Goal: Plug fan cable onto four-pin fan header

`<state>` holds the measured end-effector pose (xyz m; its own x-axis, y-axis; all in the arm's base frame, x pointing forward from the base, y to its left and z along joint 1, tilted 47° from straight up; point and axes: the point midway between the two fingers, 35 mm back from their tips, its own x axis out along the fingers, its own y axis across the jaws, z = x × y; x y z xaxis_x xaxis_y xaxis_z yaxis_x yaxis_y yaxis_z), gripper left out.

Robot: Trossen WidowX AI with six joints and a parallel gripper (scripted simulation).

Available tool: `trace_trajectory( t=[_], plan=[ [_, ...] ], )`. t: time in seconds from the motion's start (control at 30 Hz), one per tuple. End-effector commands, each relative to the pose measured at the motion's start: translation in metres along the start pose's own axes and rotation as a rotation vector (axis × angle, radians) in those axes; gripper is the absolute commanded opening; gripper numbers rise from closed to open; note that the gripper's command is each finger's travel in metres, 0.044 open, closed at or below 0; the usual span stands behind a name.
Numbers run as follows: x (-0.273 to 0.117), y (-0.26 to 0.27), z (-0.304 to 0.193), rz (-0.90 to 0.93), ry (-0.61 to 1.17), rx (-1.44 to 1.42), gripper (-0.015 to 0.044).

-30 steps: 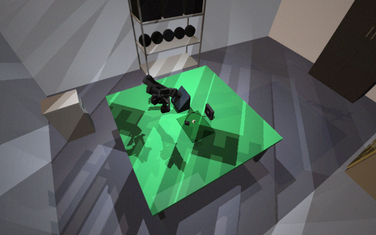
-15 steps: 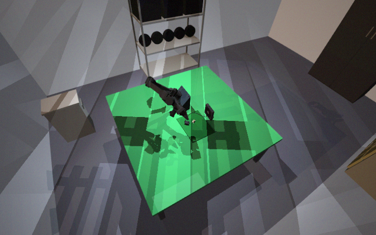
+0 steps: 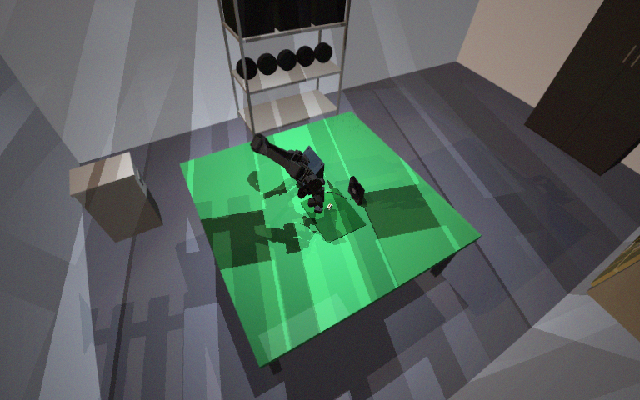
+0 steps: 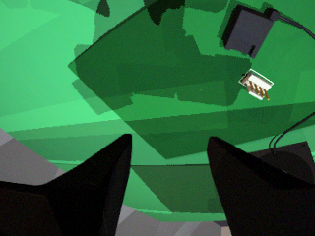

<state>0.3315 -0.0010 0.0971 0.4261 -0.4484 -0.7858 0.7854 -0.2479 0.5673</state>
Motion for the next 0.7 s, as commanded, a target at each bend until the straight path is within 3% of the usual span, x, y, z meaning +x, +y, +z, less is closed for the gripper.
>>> trace_trajectory(
  t=[0.0, 0.37, 0.67],
  plan=[
    [0.022, -0.058, 0.037, -0.125, -0.276, 0.142, 0.0210],
    [0.022, -0.059, 0.038, -0.126, -0.284, 0.146, 0.0210],
    [0.051, -0.064, 0.052, -0.125, -0.285, 0.146, 0.0210]
  ],
)
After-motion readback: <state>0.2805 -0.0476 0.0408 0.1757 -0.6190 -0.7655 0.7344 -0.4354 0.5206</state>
